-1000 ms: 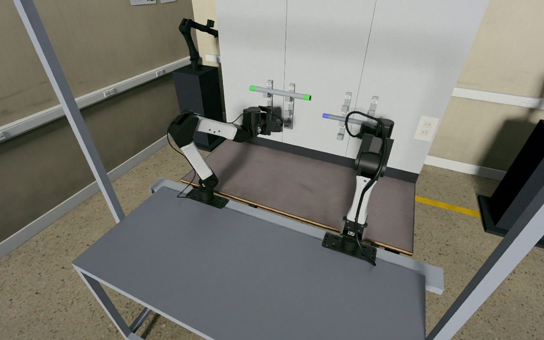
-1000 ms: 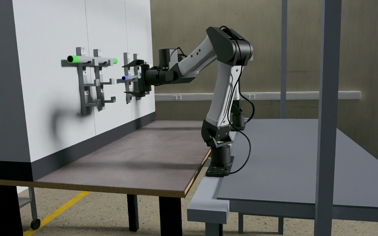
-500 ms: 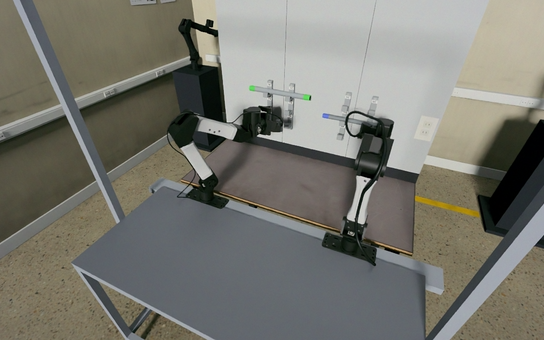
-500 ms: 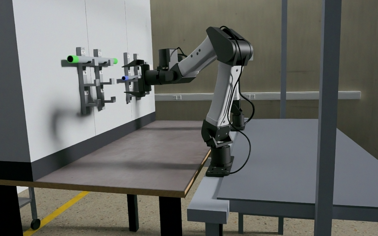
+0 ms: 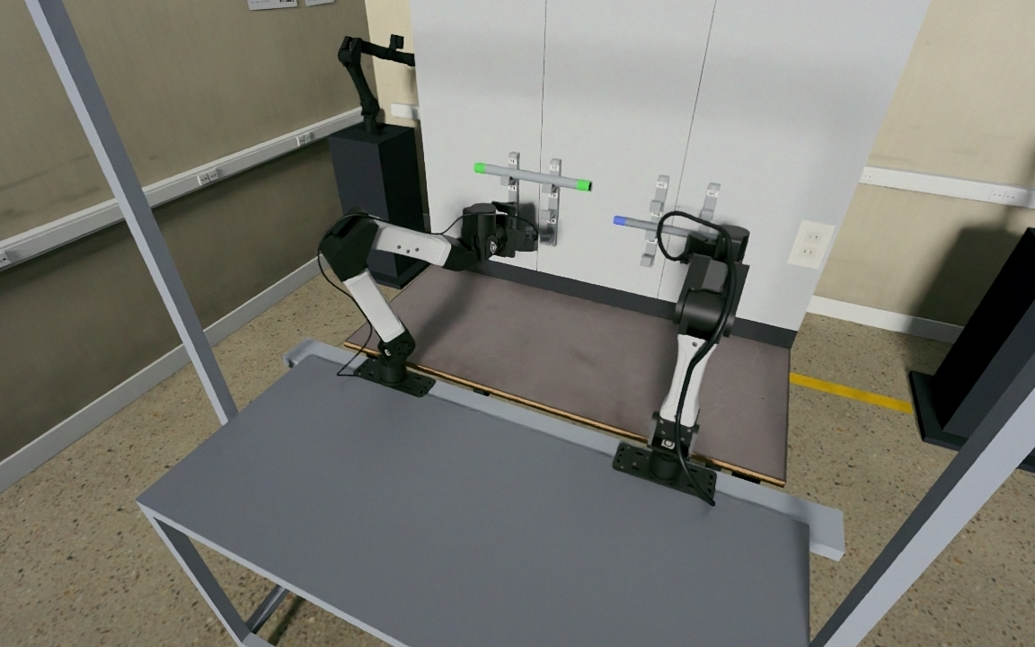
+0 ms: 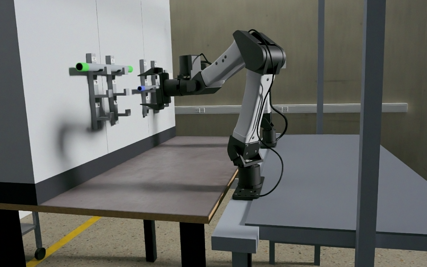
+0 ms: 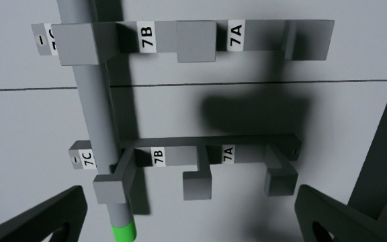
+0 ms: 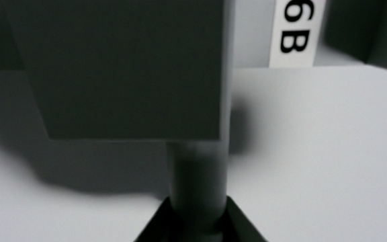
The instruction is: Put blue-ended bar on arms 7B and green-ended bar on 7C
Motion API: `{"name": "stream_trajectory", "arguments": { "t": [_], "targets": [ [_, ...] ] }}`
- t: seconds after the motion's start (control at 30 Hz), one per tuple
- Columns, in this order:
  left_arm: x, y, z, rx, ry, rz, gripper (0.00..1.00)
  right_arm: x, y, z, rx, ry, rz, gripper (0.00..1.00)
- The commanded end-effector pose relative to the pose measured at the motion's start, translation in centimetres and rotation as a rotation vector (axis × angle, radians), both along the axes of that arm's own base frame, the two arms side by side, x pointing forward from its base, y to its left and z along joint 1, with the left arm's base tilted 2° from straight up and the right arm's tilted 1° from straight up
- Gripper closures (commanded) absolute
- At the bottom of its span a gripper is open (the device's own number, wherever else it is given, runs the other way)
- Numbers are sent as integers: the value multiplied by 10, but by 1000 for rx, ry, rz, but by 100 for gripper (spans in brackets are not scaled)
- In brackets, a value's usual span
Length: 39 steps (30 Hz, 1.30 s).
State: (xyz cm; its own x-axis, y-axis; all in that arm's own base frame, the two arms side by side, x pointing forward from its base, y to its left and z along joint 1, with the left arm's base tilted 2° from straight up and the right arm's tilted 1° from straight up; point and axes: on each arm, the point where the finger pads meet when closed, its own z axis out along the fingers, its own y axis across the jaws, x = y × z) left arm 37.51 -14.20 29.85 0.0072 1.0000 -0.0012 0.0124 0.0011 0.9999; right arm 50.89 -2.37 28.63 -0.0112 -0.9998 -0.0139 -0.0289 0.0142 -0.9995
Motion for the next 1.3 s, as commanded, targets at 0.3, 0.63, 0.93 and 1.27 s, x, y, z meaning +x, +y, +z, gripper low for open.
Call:
{"name": "stream_trajectory", "arguments": {
  "t": [0.3,0.63,0.93,1.27],
  "targets": [
    [-5,4,10,-17,-39,4,0,0,1,12,-5,-38,-3,100],
    [-5,4,10,-17,-39,4,0,-1,1,15,-5,-38,-3,100],
    [-5,4,10,-17,-39,4,0,-1,1,19,-5,-38,-3,100],
    [-5,4,10,-17,-39,4,0,-1,0,28,-5,-38,-3,100]
  ]
}}
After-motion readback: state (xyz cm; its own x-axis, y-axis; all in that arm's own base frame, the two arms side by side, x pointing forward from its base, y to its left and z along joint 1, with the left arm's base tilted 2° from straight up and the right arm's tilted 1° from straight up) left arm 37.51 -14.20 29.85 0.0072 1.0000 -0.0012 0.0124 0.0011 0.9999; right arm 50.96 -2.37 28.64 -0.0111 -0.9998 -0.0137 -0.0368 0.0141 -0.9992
